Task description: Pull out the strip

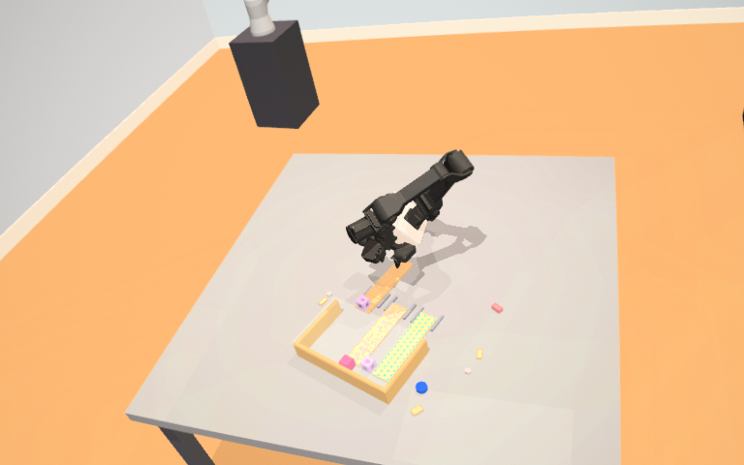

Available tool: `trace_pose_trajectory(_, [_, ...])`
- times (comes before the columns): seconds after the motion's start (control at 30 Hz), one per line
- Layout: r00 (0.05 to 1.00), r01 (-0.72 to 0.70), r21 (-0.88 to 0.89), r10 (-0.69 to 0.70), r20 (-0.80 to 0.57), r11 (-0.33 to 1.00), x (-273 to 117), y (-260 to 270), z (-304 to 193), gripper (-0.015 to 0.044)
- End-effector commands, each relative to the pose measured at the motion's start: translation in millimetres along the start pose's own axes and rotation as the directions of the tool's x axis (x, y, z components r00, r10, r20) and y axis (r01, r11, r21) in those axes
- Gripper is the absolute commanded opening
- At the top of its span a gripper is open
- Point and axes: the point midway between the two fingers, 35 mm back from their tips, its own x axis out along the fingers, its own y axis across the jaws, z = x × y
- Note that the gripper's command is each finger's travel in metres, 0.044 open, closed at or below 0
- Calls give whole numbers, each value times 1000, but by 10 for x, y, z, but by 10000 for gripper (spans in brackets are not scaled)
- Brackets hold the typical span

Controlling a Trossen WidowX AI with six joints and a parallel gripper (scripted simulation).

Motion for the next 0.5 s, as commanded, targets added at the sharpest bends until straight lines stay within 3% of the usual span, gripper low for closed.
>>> trace_pose_trajectory(0.0, [1000, -4, 6, 4, -3, 1000, -11, 3, 145, 368])
trace_pose_trajectory(0.1, [1000, -4, 5, 4, -2, 1000, -31, 2, 276, 440])
trace_pose_trajectory(0.47, [1000, -4, 3, 4, 0, 1000, -102, 7, 746, 440])
